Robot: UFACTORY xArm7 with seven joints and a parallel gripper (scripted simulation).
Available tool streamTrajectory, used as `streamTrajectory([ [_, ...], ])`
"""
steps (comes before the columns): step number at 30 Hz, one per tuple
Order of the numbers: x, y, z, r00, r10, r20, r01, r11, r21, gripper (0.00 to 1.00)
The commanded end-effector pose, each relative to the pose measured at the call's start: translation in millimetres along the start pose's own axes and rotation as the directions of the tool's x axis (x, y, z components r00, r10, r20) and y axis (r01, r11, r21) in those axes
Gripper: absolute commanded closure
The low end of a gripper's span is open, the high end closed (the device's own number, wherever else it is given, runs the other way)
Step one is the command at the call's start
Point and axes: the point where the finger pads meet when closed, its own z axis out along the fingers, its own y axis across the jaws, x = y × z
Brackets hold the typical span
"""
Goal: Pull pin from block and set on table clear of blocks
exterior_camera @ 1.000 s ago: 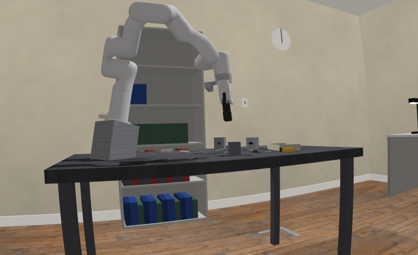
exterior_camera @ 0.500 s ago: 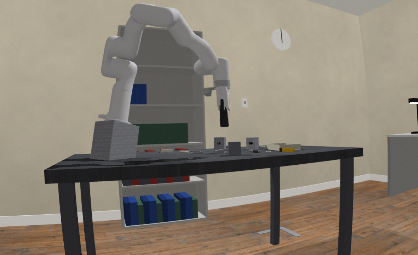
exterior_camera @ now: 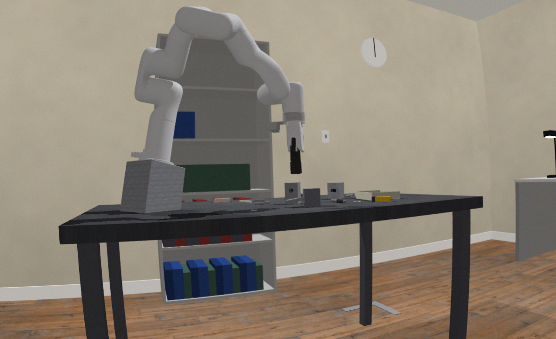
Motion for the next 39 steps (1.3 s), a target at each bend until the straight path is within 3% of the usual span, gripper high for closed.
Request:
streamTrajectory([
  [1,4,5,8.8,1.0,-0.004,-0.008,0.004,1.0,-0.009,0.57],
  [13,6,7,13.5,1.0,-0.008,-0.014,0.007,1.0,-0.013,0.57],
  [21,9,7,28.7,0.999,-0.049,-0.021,0.049,0.999,-0.009,0.57],
  [33,10,7,30.1,0.998,-0.052,-0.021,0.052,0.999,-0.009,0.57],
  [39,10,9,41.0,0.998,-0.066,-0.023,0.066,0.998,-0.01,0.57],
])
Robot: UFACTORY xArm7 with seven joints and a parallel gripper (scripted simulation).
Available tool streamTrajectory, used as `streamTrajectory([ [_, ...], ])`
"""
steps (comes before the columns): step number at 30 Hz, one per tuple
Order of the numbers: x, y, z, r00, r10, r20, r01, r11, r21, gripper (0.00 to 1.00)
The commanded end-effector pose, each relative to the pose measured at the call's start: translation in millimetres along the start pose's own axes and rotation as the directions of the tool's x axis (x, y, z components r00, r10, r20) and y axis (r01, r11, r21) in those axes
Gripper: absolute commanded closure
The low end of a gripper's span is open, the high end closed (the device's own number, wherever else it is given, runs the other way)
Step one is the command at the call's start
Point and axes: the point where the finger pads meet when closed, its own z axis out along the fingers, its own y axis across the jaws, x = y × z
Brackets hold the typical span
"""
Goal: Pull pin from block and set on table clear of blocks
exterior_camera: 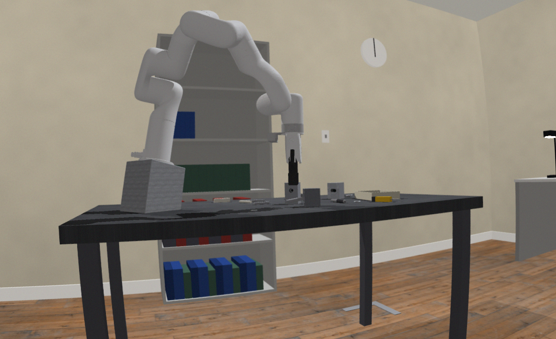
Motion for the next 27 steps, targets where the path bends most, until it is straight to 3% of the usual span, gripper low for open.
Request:
streamTrajectory([
  [1,-1,1,7.0,1.0,-0.011,0.002,0.011,1.0,0.0,0.57],
  [9,-1,2,18.2,1.0,-0.026,-0.001,0.026,1.0,0.0,0.57],
  [16,-1,3,19.1,1.0,-0.027,-0.002,0.027,1.0,0.0,0.57],
  [27,-3,-3,24.4,0.997,-0.083,0.007,0.083,0.996,0.027,0.57],
])
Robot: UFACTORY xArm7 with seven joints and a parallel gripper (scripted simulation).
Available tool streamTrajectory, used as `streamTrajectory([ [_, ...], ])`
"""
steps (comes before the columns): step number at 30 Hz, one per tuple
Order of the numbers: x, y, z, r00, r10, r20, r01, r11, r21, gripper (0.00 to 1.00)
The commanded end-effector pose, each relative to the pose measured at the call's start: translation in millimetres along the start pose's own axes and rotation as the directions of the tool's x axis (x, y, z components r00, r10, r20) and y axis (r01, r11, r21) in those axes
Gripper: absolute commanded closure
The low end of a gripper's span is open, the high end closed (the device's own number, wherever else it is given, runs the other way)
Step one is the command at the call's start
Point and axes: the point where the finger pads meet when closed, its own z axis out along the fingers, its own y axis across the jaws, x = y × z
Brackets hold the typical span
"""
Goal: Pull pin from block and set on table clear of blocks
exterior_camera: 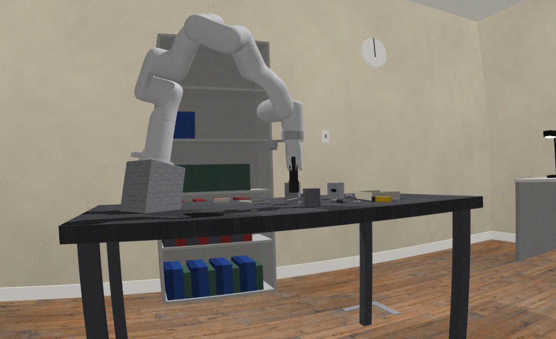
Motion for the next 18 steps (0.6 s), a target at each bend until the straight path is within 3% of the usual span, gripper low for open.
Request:
streamTrajectory([
  [1,-2,-1,-0.1,1.0,-0.012,0.006,0.012,1.0,0.006,0.57],
  [7,-2,-1,0.6,1.0,-0.013,0.006,0.013,1.0,0.007,0.57],
  [18,-2,-2,15.7,0.999,-0.034,0.008,0.034,0.999,0.016,0.57],
])
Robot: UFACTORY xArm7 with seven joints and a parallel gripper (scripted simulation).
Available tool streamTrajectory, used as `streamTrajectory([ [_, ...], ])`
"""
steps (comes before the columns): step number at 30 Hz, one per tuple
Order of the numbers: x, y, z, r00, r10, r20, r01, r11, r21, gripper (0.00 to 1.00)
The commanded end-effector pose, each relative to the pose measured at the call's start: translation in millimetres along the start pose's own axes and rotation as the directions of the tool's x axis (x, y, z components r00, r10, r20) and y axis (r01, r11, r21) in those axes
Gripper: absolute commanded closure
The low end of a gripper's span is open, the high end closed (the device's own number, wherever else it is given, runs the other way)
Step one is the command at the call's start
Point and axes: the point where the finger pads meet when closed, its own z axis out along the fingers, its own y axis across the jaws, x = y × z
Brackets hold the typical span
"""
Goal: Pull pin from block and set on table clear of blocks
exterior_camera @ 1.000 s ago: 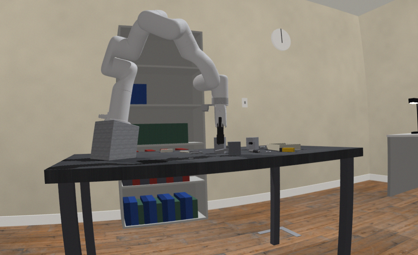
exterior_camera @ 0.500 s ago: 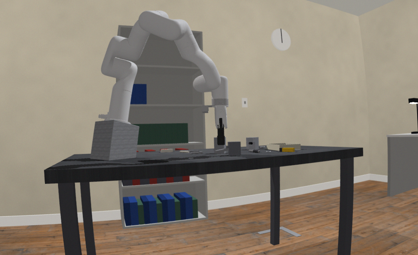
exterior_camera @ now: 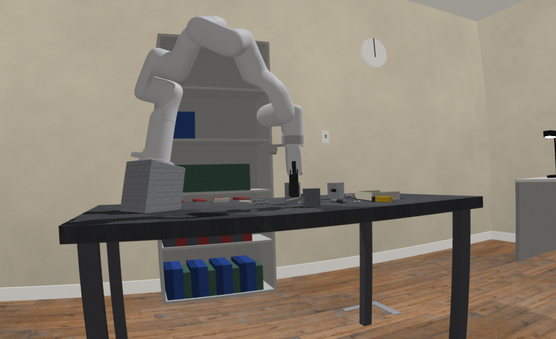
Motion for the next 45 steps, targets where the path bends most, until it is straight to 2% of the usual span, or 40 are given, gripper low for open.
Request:
streamTrajectory([
  [1,-2,0,0.6,1.0,-0.003,0.005,0.003,1.0,0.002,0.57],
  [20,-3,-1,3.1,1.0,-0.006,0.007,0.006,1.0,0.005,0.57],
  [27,-3,-1,13.2,1.0,-0.007,0.007,0.007,1.0,0.005,0.57],
  [45,-3,-1,15.1,1.0,-0.007,0.007,0.007,1.0,0.005,0.57],
])
